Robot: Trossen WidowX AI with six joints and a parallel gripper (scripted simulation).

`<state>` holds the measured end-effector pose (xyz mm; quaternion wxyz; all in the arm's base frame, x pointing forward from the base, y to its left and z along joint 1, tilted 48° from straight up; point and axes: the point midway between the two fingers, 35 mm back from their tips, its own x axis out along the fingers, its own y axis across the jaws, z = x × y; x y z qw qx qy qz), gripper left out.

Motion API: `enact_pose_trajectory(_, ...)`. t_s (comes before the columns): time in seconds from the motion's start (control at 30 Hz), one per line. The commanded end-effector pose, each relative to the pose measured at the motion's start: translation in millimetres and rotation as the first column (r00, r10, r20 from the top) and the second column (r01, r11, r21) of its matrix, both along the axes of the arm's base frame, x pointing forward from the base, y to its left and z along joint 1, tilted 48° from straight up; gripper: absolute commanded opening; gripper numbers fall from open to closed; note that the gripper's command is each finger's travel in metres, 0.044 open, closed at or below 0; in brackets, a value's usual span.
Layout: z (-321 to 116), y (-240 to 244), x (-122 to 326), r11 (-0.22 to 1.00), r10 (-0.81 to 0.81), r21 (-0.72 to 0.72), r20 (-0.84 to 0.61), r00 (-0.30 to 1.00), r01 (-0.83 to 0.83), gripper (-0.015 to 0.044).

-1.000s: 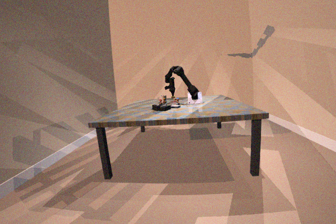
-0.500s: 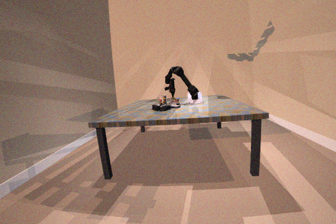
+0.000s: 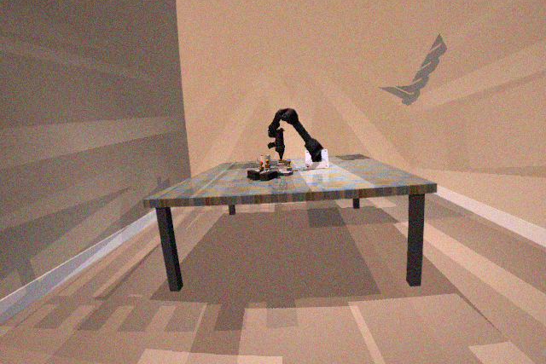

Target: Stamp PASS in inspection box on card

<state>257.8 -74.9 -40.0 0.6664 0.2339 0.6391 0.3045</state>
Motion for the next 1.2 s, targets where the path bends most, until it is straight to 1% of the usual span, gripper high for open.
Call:
enact_pose_trajectory(0.0,-3,4,-2,1.000,-0.004,0.007,-0.008,1.000,0.004,0.0000)
enact_pose_trajectory(1.17,-13,16,-3,1.000,0.006,0.008,0.002,1.000,-0.006,0.0000)
